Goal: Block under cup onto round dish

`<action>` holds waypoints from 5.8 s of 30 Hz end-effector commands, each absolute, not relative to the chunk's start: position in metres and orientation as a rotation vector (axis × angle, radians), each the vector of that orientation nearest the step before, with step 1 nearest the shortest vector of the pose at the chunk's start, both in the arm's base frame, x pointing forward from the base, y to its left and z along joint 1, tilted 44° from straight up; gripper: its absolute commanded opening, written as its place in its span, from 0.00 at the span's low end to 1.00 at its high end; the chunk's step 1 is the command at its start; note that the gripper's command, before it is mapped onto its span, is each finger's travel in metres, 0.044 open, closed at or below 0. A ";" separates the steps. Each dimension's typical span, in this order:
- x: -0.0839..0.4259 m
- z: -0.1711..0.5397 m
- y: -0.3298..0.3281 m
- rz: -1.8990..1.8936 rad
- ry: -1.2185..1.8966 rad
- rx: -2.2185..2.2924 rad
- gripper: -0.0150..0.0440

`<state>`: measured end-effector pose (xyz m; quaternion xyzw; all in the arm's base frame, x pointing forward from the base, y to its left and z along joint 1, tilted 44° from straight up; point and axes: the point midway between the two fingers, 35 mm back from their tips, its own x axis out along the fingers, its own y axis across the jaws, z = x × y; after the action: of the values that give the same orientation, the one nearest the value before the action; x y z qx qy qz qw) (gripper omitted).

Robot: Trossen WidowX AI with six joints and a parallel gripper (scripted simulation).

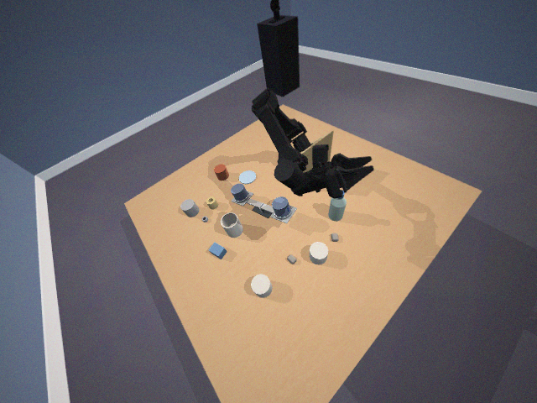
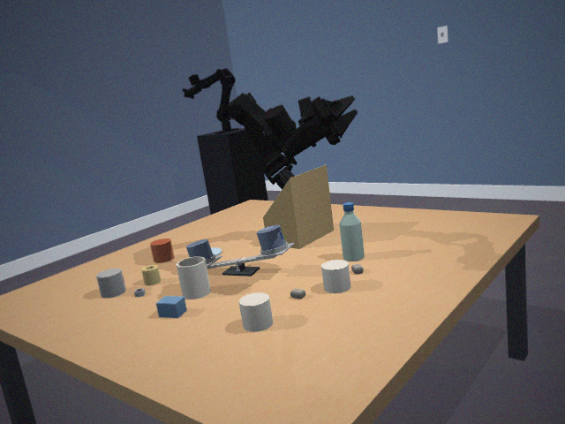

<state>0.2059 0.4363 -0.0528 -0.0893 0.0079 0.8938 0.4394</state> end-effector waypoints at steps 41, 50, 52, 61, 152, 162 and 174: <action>0.242 0.033 0.280 1.040 0.852 -0.626 1.00; 0.234 0.046 0.210 0.723 0.919 -0.686 1.00; 0.231 0.048 0.194 0.653 0.927 -0.699 1.00; 0.216 0.059 0.121 0.338 0.929 -0.752 1.00; 0.339 0.059 -0.136 -1.375 0.780 0.439 1.00; 0.340 0.047 -0.147 -1.375 0.781 0.439 1.00; 0.339 0.034 -0.161 -1.376 0.780 0.438 1.00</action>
<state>0.3406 -0.1579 0.0398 -0.1970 -0.3434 0.6142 -0.6827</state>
